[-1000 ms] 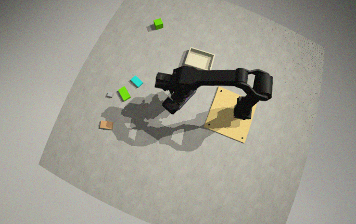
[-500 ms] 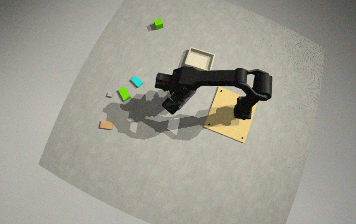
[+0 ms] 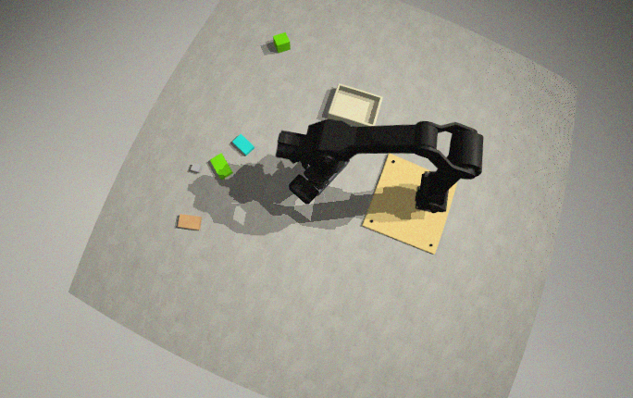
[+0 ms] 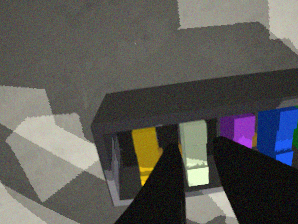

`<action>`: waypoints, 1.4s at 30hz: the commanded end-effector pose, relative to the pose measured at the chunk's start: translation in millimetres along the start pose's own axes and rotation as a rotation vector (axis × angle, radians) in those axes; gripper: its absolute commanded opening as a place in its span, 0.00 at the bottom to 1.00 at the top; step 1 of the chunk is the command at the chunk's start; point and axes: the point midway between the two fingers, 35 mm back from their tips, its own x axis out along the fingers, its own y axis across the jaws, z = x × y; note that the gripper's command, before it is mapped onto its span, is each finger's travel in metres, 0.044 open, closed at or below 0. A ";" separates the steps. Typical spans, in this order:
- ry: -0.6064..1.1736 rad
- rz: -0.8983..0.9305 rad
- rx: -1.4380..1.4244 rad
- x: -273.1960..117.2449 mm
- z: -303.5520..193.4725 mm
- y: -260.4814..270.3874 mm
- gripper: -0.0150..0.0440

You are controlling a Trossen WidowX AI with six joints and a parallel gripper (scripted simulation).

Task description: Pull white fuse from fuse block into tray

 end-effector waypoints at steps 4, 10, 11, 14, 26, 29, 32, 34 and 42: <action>0.000 0.000 0.000 -0.1 0.1 0.0 0.32; 0.000 0.000 0.000 -0.1 0.1 0.0 0.26; 0.000 0.000 0.000 -0.1 0.1 0.0 0.25; 0.000 0.000 0.000 -0.4 0.1 0.1 0.25; 0.000 0.000 0.001 -6.1 0.3 0.2 0.25; 0.000 0.000 0.001 -7.6 0.4 0.3 0.25; 0.001 0.001 0.001 -9.1 0.4 0.3 0.25; 0.001 0.001 0.001 -10.0 0.4 0.3 0.25; 0.001 0.001 0.002 -14.0 0.5 0.4 0.25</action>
